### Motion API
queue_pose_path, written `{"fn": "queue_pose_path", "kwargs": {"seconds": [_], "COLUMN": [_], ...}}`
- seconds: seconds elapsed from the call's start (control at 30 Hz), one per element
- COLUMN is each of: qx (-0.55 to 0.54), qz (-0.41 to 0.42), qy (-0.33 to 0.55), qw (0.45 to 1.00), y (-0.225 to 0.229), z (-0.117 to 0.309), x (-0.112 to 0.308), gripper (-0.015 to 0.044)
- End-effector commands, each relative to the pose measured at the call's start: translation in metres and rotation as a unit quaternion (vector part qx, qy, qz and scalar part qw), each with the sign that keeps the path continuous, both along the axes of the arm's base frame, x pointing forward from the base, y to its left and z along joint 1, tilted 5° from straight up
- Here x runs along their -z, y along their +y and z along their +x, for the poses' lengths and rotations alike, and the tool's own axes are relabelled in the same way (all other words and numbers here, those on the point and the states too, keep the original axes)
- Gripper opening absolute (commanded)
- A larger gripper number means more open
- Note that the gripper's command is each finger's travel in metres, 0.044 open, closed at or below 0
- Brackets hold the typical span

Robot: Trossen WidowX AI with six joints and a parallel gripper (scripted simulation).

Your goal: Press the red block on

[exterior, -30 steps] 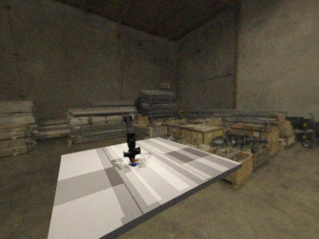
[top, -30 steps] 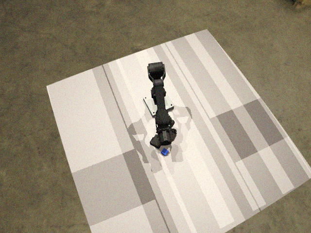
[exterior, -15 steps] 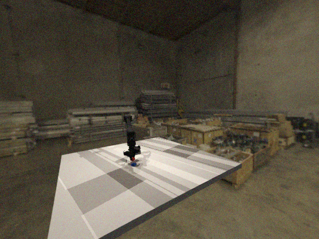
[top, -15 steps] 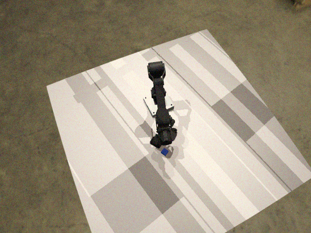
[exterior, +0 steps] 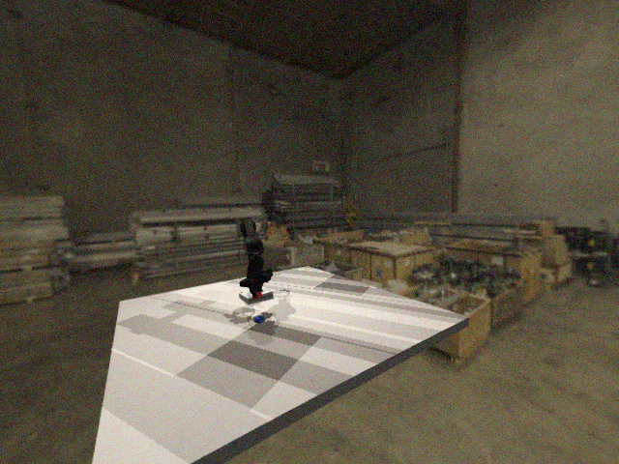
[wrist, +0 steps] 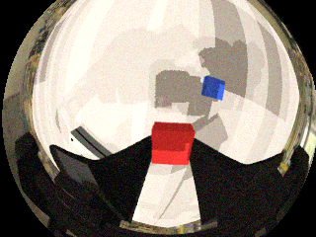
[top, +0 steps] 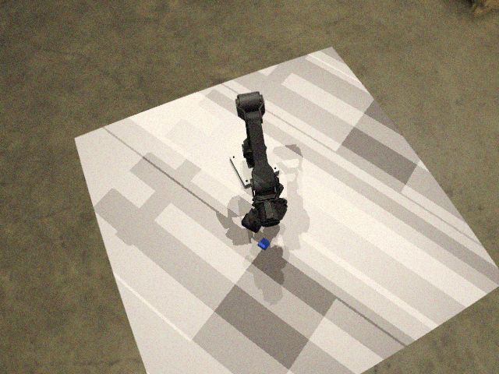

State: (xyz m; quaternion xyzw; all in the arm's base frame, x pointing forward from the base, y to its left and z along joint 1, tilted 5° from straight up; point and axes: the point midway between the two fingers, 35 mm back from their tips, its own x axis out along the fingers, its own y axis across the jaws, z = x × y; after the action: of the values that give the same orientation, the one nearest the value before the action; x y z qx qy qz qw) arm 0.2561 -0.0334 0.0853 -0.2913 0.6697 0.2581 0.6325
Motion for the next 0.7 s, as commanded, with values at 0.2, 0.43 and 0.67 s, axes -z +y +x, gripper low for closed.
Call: {"fn": "queue_pose_path", "kwargs": {"seconds": [0.2,0.43,0.67], "qx": [0.002,0.017,0.032], "qz": [-0.001,0.001,0.000], "qy": [-0.001,-0.003,-0.005], "qw": [1.000,1.000,0.999], "y": [0.004,0.002,-0.003], "z": [-0.005,0.016,0.043], "x": [-0.036,-0.025,-0.009], "gripper": [0.0000,0.0000,0.0000]}}
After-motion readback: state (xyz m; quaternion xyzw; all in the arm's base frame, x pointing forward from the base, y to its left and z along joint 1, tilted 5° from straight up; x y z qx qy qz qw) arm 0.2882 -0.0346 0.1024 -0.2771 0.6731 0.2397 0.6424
